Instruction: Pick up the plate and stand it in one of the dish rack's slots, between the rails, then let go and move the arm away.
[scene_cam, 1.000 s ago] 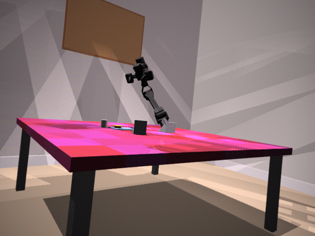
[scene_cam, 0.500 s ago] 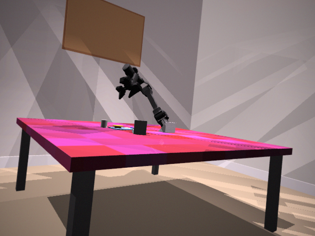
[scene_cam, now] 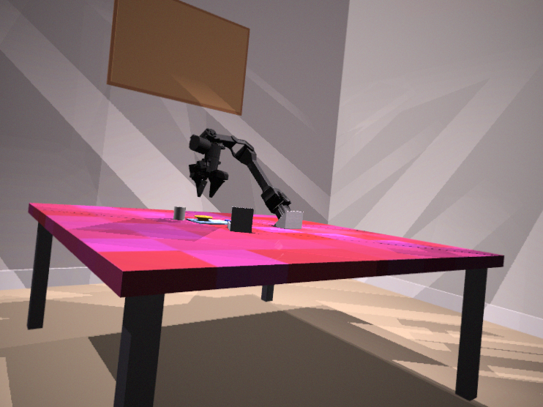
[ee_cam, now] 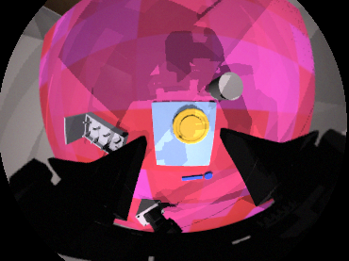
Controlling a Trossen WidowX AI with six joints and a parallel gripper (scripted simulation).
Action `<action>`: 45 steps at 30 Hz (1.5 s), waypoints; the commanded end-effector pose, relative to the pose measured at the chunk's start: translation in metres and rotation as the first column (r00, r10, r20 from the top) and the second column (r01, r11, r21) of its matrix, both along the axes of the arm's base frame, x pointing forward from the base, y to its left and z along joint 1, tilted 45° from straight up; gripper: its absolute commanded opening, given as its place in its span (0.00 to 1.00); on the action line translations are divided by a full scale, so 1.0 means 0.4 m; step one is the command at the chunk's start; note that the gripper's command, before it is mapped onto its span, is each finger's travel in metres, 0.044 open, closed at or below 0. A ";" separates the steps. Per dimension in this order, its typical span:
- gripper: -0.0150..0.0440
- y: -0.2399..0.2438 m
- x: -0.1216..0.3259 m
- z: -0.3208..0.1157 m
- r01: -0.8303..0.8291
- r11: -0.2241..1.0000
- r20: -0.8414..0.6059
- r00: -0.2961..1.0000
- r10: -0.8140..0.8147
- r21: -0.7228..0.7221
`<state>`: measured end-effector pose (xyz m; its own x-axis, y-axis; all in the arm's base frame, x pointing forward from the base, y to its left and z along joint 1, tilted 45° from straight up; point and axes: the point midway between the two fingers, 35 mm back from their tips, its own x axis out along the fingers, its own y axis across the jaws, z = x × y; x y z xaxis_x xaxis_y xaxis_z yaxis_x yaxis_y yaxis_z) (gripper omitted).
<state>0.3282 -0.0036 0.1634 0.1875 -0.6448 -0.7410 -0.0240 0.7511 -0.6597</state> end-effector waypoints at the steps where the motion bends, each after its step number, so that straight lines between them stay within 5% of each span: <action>1: 0.93 -0.061 -0.008 -0.012 0.093 0.995 -0.038 0.995 -0.094 -0.039; 45: 0.93 -0.184 -0.012 -0.130 0.128 0.990 -0.053 0.990 -0.131 -0.057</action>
<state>0.3248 -0.0743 0.1140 0.0617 -0.6954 -0.7159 0.0363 0.7184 -0.6947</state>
